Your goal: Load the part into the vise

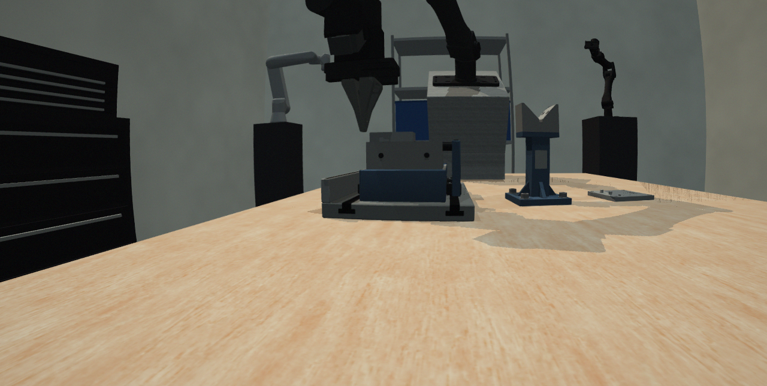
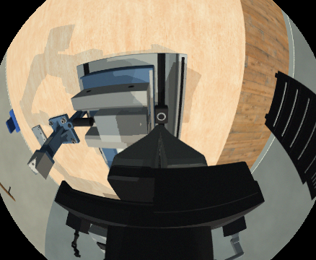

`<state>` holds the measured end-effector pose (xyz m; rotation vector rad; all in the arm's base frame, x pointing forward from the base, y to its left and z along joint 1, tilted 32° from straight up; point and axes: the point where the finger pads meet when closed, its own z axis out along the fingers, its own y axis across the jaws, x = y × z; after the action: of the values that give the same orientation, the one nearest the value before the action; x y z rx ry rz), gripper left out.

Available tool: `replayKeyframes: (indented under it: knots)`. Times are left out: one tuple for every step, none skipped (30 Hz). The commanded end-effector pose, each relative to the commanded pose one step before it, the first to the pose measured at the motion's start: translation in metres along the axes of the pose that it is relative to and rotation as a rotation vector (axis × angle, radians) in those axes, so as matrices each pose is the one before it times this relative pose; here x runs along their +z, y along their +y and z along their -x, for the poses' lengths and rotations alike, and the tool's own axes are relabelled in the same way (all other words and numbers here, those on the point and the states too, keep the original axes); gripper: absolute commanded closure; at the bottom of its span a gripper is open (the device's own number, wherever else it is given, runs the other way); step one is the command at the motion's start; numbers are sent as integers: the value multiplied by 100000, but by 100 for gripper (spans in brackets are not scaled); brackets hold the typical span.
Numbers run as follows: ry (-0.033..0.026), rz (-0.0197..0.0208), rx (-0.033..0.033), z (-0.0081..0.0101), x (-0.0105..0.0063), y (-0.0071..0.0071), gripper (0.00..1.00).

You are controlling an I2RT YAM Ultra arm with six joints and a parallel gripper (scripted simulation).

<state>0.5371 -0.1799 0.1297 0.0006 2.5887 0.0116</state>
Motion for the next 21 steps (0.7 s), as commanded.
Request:
replayKeyframes:
  knots:
    - [-2391, -1044, -103, 1012, -1147, -75, 100]
    - [0, 0, 0, 0, 0, 0, 100]
    - [0, 0, 0, 0, 0, 0, 100]
    - [-338, -114, -77, 90, -97, -4, 100]
    - [-559, -188, -128, 148, -160, -7, 100]
    - [-769, -258, -177, 205, -221, -9, 100]
    - [-562, -186, -136, 112, -177, 16, 100]
    - [587, 206, 115, -314, 148, 90, 100]
    - [1025, 355, 211, -456, 361, 92, 100]
    - [336, 123, 60, -181, 162, 42, 100]
    - [30, 16, -7, -21, 2, 21, 100]
    - [-100, -30, -32, 47, -63, 9, 100]
    - [-1455, -486, -335, 536, -360, -94, 100]
    - [-1276, -398, -294, 446, -263, -83, 100]
    - [-150, 3, -44, 47, -25, 1, 100]
    - [31, 19, 2, -12, 8, 4, 100]
    - [474, 161, 105, -119, 0, 40, 100]
    - [338, 115, 75, -84, 0, 29, 100]
    - [0, 0, 0, 0, 0, 0, 100]
    - [0, 0, 0, 0, 0, 0, 100]
    - [-2, -1, -2, 1, 0, 0, 100]
